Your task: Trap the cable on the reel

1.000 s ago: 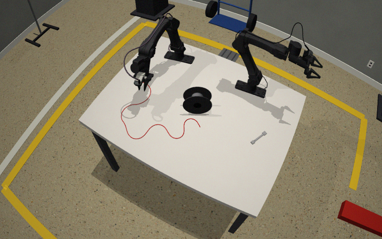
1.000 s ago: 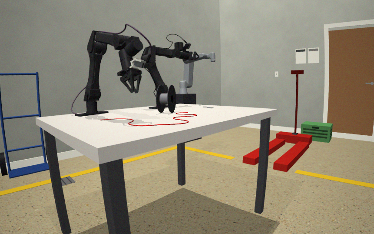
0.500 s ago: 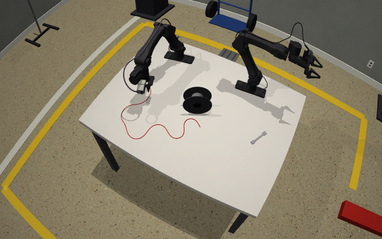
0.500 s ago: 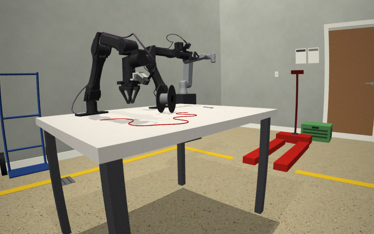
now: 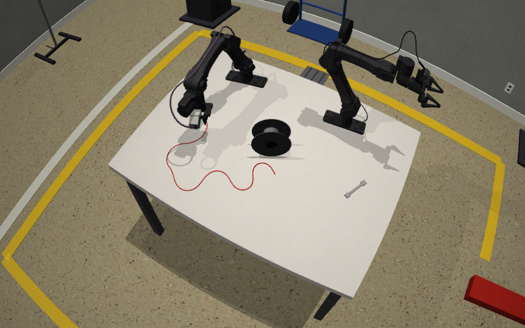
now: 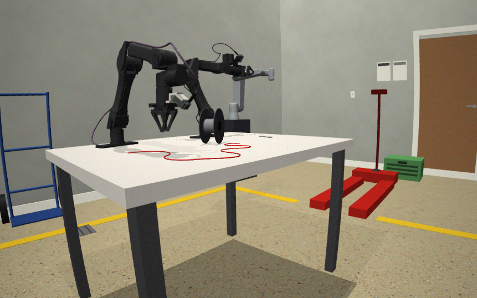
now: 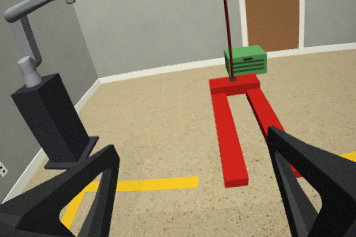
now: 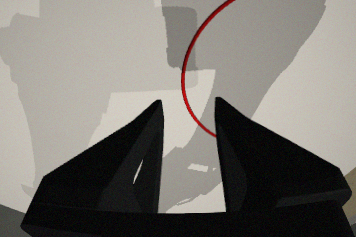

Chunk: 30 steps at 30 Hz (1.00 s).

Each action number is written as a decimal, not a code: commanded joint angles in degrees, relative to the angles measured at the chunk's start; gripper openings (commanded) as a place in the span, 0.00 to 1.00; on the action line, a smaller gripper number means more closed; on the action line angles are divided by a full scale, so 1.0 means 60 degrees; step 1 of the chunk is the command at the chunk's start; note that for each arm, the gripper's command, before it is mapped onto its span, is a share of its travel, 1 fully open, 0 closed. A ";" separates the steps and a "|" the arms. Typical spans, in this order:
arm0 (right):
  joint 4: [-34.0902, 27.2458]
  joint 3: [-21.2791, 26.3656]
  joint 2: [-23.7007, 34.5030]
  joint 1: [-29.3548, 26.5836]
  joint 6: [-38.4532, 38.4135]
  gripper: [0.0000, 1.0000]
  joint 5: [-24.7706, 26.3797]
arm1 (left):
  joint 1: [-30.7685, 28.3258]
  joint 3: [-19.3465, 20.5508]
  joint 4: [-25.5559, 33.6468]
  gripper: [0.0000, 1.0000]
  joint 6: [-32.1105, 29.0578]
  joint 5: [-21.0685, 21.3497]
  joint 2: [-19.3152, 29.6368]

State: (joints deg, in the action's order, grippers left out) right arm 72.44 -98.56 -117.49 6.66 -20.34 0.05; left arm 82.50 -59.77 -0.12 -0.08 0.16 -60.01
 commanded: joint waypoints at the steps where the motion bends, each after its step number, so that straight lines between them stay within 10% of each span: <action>1: 0.0148 -0.0466 0.0051 0.0102 -0.0087 0.30 -0.0055 | -0.0041 0.0057 -0.0083 1.00 0.0065 -0.0105 -0.0090; 30: -0.2053 0.1133 -0.0729 0.0096 -0.0096 0.30 -0.0055 | -0.0041 0.0057 -0.0083 1.00 0.0065 -0.0105 -0.0090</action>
State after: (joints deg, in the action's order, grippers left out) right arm 63.37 -92.20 -122.28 6.85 -20.53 0.05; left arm 82.50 -59.77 -0.12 -0.08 0.16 -60.01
